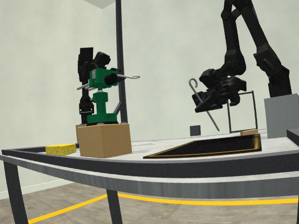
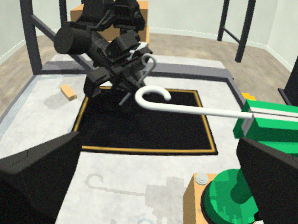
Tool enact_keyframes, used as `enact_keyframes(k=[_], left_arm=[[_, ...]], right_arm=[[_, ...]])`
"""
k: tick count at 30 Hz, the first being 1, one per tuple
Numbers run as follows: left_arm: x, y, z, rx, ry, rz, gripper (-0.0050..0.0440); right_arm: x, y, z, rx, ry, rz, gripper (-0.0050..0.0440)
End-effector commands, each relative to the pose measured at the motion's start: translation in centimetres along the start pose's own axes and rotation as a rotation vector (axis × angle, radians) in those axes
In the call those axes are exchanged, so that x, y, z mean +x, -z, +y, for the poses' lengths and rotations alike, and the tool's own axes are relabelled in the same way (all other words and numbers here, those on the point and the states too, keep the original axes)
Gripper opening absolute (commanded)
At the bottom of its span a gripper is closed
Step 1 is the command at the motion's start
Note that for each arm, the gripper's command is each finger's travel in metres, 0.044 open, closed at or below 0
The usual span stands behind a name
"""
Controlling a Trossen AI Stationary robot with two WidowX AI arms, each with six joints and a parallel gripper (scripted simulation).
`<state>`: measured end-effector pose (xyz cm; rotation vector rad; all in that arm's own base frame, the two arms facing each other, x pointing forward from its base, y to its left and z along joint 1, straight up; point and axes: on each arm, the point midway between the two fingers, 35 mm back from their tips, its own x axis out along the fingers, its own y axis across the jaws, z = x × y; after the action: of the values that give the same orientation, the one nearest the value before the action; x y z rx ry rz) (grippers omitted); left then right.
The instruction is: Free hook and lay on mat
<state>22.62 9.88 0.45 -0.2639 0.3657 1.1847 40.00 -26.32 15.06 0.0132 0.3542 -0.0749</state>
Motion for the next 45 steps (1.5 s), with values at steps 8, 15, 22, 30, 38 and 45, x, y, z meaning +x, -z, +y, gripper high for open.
enact_keyframes(k=[8, 15, 22, 30, 38, 45], left_arm=[[-0.8, 0.3, 1.5, -0.009, -0.015, 0.010, 0.0000], [-0.8, 0.5, 1.5, -0.009, -0.015, 0.010, 0.0000], [-0.5, 1.0, 1.3, -0.009, -0.015, 0.010, 0.0000], [-0.3, 1.5, 1.2, -0.009, -0.015, 0.010, 0.0000], [0.1, 2.1, 1.1, -0.009, -0.015, 0.010, 0.0000], [0.3, 2.6, 1.0, -0.009, -0.015, 0.010, 0.0000]], right_arm=[[-0.3, -1.4, -0.1, -0.017, 0.002, -0.030, 0.0440], [-0.3, -1.4, -0.1, -0.017, 0.002, -0.030, 0.0440], [-0.3, -1.4, -0.1, -0.017, 0.002, -0.030, 0.0440], [-0.3, -1.4, -0.1, -0.017, 0.002, -0.030, 0.0440], [-0.3, -1.4, -0.1, -0.017, 0.002, -0.030, 0.0440], [-0.3, -1.4, -0.1, -0.017, 0.002, -0.030, 0.0440]])
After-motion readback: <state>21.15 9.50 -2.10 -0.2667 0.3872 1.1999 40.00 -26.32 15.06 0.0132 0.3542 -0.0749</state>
